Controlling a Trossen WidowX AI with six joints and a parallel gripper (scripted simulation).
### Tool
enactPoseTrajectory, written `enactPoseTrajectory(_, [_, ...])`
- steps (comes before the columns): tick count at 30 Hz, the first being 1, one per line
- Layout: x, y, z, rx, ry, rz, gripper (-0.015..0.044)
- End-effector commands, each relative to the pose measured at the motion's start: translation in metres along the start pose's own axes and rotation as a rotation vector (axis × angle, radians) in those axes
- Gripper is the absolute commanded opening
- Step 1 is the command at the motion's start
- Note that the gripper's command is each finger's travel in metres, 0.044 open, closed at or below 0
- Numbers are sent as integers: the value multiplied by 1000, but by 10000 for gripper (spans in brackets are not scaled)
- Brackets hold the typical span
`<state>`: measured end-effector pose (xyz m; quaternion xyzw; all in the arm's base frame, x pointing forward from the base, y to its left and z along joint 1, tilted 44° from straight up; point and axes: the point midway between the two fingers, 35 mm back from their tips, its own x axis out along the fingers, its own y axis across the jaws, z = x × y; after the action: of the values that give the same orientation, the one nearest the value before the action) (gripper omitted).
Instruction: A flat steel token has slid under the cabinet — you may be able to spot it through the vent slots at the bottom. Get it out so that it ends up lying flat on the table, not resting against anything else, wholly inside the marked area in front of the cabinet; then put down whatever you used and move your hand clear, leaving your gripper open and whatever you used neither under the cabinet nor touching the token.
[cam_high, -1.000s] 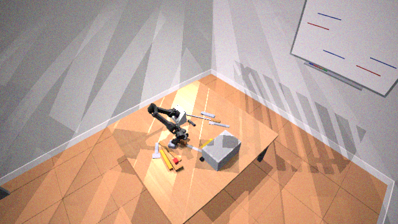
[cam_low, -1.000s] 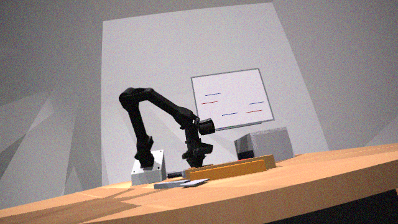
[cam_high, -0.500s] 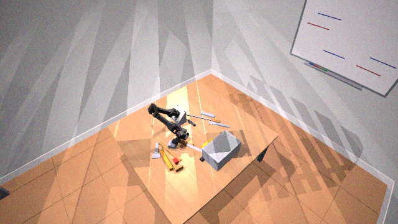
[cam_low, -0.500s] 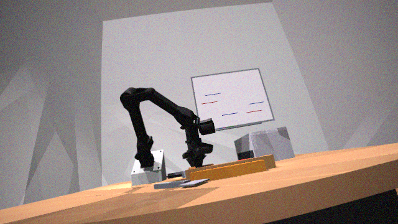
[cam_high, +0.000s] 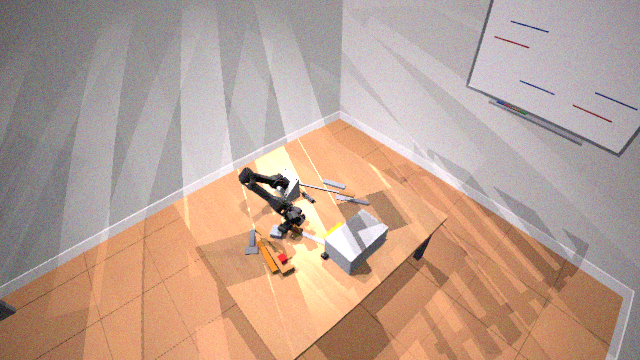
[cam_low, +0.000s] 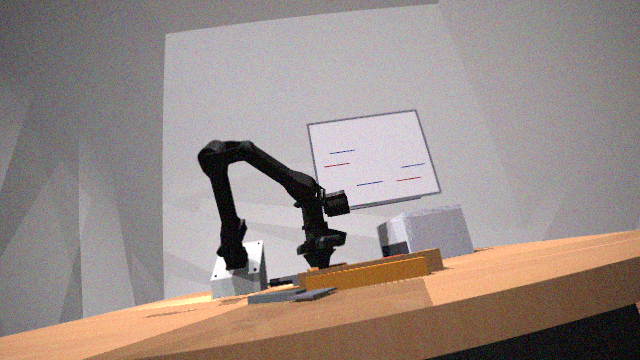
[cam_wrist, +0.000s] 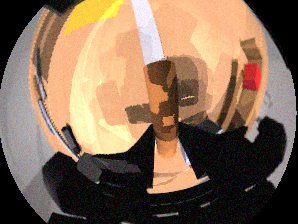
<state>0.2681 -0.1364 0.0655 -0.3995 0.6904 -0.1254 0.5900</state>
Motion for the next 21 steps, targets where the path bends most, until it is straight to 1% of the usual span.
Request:
enactPoseTrajectory(1, [0, 0, 0, 0, 0, 0, 200])
enactPoseTrajectory(4, [0, 0, 0, 0, 0, 0, 200])
enactPoseTrajectory(7, [0, 0, 0, 0, -1, -2, 270])
enactPoseTrajectory(21, [4, -1, -2, 3, -1, -2, 270])
